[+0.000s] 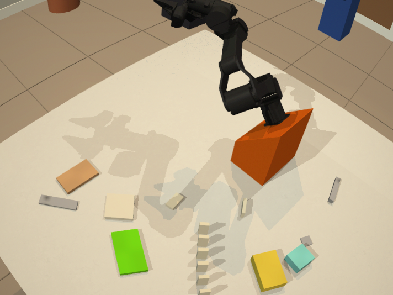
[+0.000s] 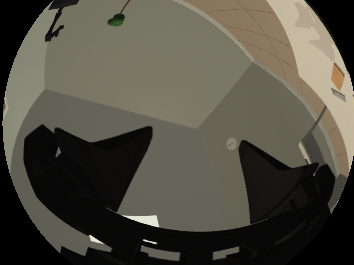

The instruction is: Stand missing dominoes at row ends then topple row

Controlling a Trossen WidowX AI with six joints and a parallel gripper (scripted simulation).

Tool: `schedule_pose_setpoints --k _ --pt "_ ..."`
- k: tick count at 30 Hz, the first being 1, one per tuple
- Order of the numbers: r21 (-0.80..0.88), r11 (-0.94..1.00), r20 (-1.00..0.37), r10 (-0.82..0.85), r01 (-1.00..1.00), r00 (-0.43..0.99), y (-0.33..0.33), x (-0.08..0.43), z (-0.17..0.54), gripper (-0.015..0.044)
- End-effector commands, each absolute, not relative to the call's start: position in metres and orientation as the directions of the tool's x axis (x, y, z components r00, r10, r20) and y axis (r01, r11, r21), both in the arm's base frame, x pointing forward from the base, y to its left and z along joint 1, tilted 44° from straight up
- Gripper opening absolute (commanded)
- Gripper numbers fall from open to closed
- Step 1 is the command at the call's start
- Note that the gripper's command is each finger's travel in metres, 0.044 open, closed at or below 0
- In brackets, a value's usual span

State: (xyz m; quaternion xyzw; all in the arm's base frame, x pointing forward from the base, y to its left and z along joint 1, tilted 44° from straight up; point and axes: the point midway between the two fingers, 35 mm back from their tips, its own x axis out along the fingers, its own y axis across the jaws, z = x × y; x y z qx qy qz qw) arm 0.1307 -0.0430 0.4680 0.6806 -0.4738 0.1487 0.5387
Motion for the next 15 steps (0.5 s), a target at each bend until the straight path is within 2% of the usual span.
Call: schedule_pose_setpoints --k 1,3,8,15 --pt "0.584 0.019 0.716 -0.482 -0.812 0.504 -0.043 0.129 0.469 0.0426" --pt "0.513 -0.068 0.744 -0.462 -0.856 0.483 -0.042 0.117 0.480 0.0440" --pt "0.210 -0.391 0.820 -0.429 -0.896 0.379 -0.053 0.070 0.511 0.0440" --pt "-0.239 -0.710 0.840 -0.493 -0.663 0.226 -0.104 0.015 0.531 0.0440"
